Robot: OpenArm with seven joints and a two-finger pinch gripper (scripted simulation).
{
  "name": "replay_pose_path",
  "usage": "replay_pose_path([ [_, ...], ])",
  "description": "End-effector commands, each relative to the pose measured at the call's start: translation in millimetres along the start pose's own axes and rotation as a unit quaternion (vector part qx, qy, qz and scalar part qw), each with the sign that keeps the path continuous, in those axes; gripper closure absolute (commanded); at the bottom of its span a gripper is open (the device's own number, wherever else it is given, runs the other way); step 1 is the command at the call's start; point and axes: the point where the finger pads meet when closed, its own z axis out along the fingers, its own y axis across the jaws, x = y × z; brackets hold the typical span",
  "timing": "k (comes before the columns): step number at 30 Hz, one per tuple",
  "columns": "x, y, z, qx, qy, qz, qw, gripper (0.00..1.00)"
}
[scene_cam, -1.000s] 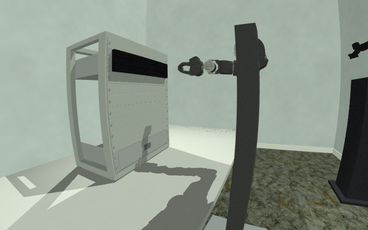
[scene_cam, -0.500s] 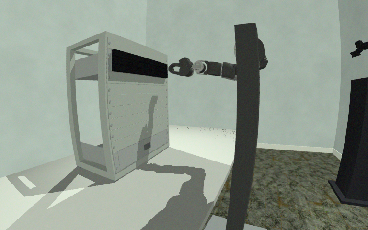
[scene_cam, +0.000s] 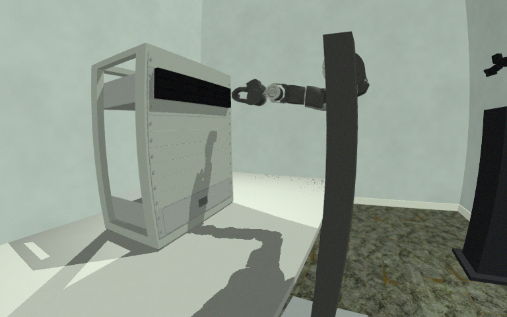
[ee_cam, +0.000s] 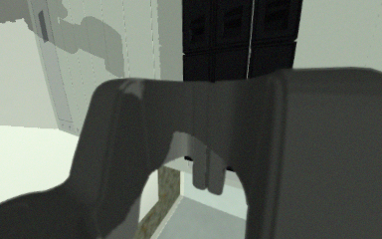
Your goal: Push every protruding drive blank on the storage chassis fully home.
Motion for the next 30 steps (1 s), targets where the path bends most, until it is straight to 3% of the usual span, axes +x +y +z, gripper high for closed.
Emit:
replay_pose_path([
  [1, 1.2, 0.9, 0.2, 0.001, 0.002, -0.001, 1.000, 1.00],
  [30, 2.2, 1.8, 3.0, 0.001, 0.002, -0.001, 1.000, 1.00],
])
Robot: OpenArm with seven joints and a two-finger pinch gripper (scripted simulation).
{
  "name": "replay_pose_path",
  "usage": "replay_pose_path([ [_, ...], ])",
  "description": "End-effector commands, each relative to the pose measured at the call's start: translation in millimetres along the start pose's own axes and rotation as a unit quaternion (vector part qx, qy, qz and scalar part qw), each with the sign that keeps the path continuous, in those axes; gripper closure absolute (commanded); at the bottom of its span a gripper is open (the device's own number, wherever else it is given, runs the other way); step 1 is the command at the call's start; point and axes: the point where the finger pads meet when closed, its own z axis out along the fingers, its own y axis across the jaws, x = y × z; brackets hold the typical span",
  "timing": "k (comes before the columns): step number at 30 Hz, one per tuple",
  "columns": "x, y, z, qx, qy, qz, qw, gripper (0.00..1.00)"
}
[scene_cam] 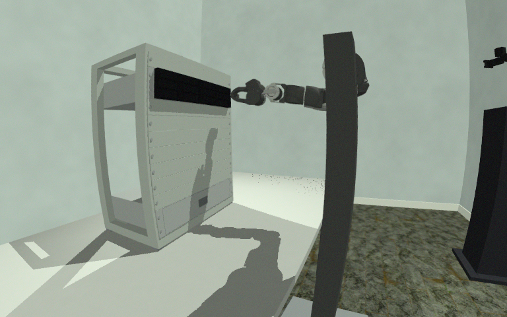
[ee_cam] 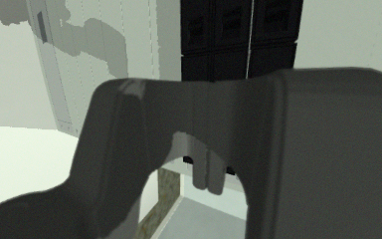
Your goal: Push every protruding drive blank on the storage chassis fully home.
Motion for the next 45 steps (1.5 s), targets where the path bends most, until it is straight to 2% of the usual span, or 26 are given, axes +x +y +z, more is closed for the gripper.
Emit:
replay_pose_path([
  [1, 0.4, 1.4, 2.2, 0.000, 0.001, -0.002, 1.000, 1.00],
  [45, 0.2, 1.1, 28.2, 0.001, 0.001, -0.001, 1.000, 1.00],
])
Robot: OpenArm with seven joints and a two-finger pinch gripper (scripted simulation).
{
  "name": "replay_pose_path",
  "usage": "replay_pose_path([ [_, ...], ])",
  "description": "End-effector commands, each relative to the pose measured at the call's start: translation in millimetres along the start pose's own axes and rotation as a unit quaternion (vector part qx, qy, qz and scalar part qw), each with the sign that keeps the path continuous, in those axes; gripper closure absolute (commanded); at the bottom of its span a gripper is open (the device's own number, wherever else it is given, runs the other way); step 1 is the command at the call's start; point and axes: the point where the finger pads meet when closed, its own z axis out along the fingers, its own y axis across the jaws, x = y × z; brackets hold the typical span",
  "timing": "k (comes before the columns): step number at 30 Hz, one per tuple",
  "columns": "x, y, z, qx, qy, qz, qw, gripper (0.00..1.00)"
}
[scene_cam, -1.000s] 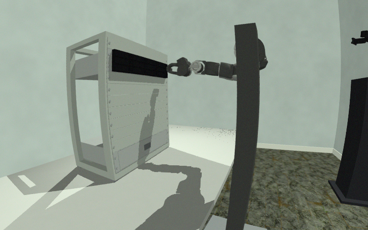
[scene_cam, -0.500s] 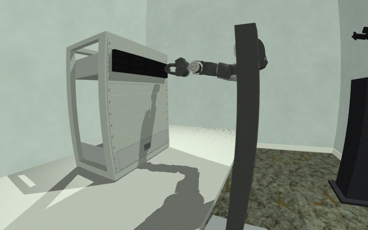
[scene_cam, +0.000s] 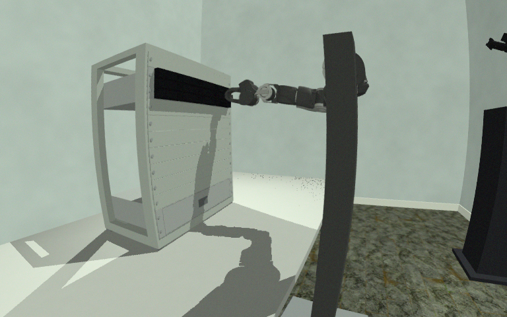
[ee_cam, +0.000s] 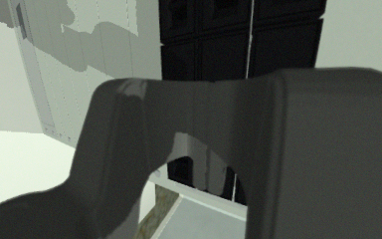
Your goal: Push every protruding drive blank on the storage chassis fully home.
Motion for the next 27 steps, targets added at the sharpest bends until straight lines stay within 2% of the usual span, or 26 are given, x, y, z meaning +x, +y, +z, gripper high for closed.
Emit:
replay_pose_path([
  [1, 0.0, 0.5, -0.1, 0.002, 0.001, -0.002, 1.000, 1.00],
  [27, 0.1, 1.1, 5.7, 0.002, 0.000, -0.002, 1.000, 1.00],
])
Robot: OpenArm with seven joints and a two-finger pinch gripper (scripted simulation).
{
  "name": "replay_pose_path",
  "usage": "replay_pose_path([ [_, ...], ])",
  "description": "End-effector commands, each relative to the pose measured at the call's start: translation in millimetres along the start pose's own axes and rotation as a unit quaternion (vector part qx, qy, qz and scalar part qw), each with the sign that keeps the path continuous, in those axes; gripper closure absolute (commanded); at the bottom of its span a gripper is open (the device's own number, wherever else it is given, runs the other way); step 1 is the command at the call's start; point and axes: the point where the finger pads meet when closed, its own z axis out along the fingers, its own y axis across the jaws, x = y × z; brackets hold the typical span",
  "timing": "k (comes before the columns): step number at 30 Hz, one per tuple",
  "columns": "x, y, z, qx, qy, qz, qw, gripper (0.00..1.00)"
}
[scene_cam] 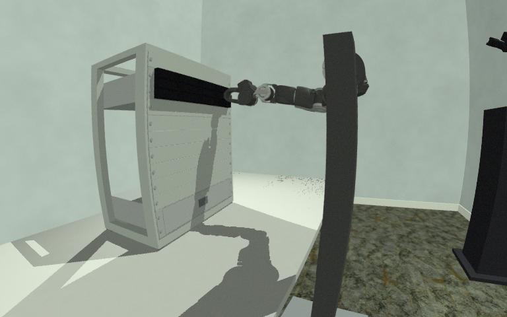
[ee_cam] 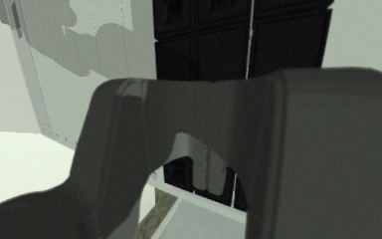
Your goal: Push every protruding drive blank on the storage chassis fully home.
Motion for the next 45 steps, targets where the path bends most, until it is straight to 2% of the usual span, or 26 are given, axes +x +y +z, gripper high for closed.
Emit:
replay_pose_path([
  [1, 0.7, 1.0, 0.3, 0.001, 0.002, -0.002, 1.000, 1.00],
  [45, 1.0, 1.1, 6.4, 0.001, 0.002, -0.002, 1.000, 1.00],
])
